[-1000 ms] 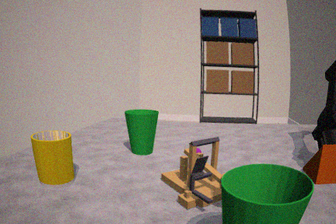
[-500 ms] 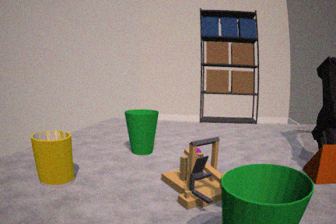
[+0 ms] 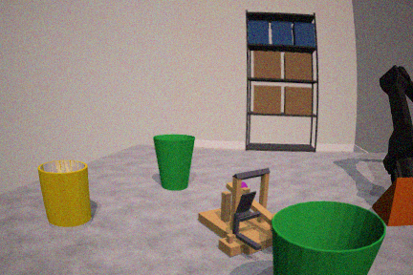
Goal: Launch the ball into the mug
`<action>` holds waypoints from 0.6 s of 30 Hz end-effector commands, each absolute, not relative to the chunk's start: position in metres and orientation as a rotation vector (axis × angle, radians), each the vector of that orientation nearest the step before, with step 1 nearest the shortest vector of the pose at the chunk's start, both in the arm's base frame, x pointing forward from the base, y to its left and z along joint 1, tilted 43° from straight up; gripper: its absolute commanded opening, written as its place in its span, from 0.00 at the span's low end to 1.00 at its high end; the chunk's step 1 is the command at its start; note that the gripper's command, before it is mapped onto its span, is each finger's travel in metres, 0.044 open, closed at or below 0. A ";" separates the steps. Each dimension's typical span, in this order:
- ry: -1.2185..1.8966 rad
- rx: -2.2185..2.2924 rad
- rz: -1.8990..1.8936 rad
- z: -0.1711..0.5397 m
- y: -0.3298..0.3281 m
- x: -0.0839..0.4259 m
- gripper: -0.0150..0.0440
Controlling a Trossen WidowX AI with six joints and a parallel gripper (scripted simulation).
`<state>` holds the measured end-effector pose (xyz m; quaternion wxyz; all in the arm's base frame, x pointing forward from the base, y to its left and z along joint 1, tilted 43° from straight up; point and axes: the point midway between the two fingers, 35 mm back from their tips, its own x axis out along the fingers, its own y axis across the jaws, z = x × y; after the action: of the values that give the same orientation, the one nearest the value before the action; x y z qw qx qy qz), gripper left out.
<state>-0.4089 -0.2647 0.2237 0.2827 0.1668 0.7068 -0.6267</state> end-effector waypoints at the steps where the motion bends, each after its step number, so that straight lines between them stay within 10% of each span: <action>1: 1.836 0.392 -1.746 0.239 -0.275 -0.397 1.00; 18: 1.541 0.178 -1.958 0.291 -0.322 -0.335 1.00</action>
<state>-0.3466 -0.3172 0.2791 0.3098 0.0831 0.6062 -0.7278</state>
